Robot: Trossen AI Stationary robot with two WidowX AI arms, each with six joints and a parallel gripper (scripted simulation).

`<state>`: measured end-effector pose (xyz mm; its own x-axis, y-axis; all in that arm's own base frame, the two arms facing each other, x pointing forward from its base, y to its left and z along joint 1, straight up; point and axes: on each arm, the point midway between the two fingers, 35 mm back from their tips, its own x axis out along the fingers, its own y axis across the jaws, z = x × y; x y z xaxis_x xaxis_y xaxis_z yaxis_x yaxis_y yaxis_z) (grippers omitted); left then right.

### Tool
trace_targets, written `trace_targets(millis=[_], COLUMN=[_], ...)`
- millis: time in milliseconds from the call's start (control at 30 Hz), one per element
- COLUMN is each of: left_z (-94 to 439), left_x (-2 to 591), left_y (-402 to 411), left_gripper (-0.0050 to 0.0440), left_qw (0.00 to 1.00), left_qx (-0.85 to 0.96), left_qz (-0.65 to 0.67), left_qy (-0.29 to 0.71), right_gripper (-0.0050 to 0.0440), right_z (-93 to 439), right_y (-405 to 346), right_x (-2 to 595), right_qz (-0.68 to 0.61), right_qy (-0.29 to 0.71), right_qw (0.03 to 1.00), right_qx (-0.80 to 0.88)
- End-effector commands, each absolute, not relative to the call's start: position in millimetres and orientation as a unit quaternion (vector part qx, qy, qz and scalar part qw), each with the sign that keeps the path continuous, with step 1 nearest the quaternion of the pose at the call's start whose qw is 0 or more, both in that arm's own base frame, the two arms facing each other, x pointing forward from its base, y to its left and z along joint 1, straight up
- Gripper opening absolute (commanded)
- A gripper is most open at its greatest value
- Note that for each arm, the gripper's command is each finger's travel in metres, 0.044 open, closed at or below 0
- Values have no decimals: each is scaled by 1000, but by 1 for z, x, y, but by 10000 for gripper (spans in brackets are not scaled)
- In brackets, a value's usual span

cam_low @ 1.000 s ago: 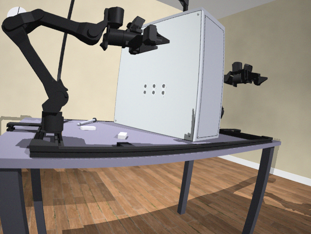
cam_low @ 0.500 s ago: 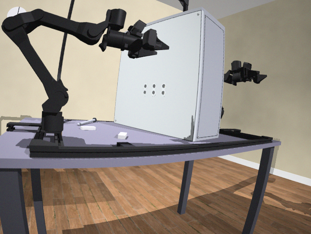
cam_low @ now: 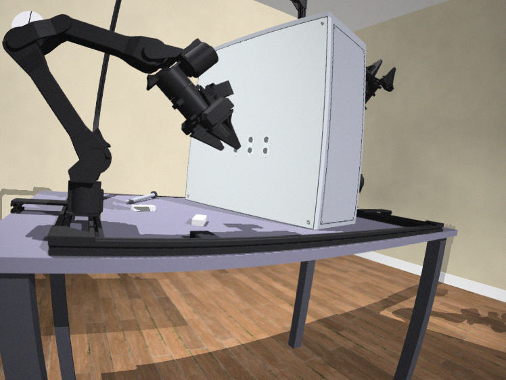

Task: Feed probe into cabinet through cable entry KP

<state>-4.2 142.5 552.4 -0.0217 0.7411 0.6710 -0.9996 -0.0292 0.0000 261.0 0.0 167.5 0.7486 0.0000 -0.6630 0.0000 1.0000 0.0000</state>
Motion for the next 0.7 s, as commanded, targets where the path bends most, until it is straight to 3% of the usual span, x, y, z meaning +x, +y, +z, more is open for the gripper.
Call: trace_targets(millis=[0, 233, 467, 667], left_z=[589, 622, 622, 600], left_x=[-2, 1, 1, 1], left_y=[76, -34, -32, 5], left_gripper=[440, 440, 440, 440], left_qw=[627, 585, 588, 700], left_qx=[313, 390, 387, 281], left_qz=[645, 602, 601, 551], left_qy=[-304, -379, -379, -357], right_gripper=[440, 440, 440, 440], right_z=[142, 109, 109, 109], right_y=[0, 0, 0, 0], right_x=[235, 177, 177, 177], right_qz=[0, 0, 0, 0], right_qy=[431, 565, 565, 565], right_qw=[902, 825, 825, 825], right_qx=[0, 0, 0, 0])
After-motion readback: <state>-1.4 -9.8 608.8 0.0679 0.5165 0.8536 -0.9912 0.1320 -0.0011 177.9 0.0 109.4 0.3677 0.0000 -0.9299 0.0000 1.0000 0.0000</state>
